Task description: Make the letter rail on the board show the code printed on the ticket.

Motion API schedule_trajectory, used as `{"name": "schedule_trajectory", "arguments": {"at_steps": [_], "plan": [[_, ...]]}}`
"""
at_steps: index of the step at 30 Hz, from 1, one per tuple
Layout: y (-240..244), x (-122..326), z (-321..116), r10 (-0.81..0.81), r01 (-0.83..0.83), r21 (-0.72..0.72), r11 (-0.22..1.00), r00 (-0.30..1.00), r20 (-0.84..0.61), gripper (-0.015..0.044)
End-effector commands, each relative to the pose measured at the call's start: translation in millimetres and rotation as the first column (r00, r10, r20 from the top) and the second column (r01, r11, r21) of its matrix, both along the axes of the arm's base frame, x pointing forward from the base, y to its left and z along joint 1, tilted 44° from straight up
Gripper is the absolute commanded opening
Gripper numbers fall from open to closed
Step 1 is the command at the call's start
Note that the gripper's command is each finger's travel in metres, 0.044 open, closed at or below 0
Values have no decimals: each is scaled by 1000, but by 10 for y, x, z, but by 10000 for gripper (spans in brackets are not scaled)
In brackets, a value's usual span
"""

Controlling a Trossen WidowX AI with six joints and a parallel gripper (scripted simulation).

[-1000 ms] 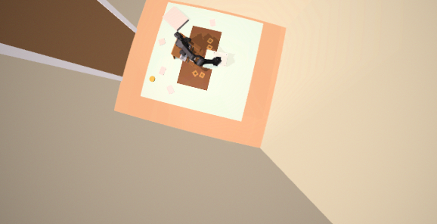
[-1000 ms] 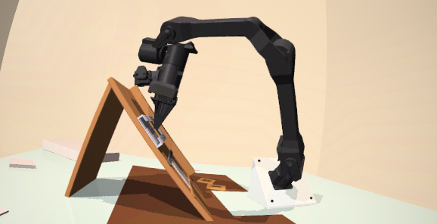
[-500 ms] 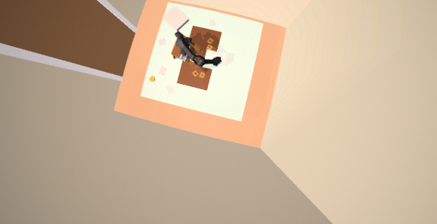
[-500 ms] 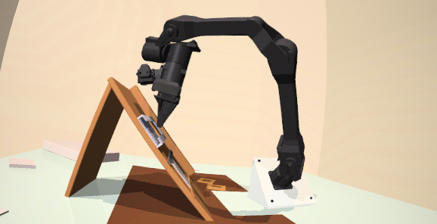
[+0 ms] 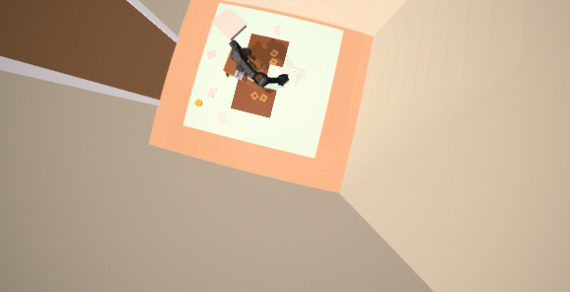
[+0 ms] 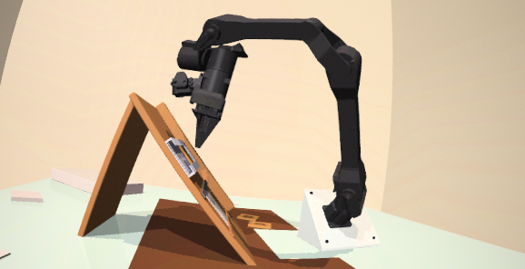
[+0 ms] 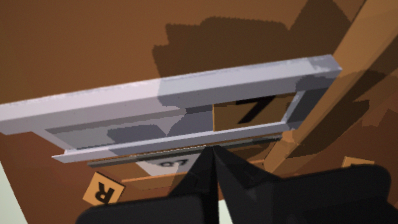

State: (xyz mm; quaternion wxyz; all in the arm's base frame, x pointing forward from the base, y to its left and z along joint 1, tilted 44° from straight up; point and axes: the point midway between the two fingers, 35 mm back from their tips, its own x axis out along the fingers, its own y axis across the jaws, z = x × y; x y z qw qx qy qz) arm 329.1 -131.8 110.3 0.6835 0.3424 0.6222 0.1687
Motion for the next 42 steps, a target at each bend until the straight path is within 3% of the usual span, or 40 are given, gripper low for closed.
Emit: {"name": "schedule_trajectory", "arguments": {"at_steps": [1,3,5,9,15,20,22,24,42], "plan": [[-20,-26,23,2,-2,-7,1000,1000,3,0],[-20,-26,23,2,-2,-7,1000,1000,3,0],[-33,-49,74,28,-27,-14,1000,998,60,53],[-140,-294,409,209,-165,-147,975,907,366,157],[-196,-705,847,538,-237,-501,832,564,627,315],[-144,-1036,1125,807,-137,-802,581,221,547,440],[-107,-1149,1206,887,-70,-886,458,110,450,440],[-91,-1189,1232,911,-43,-911,410,73,406,440],[-91,-1189,1232,911,-43,-911,410,73,406,440]]}}
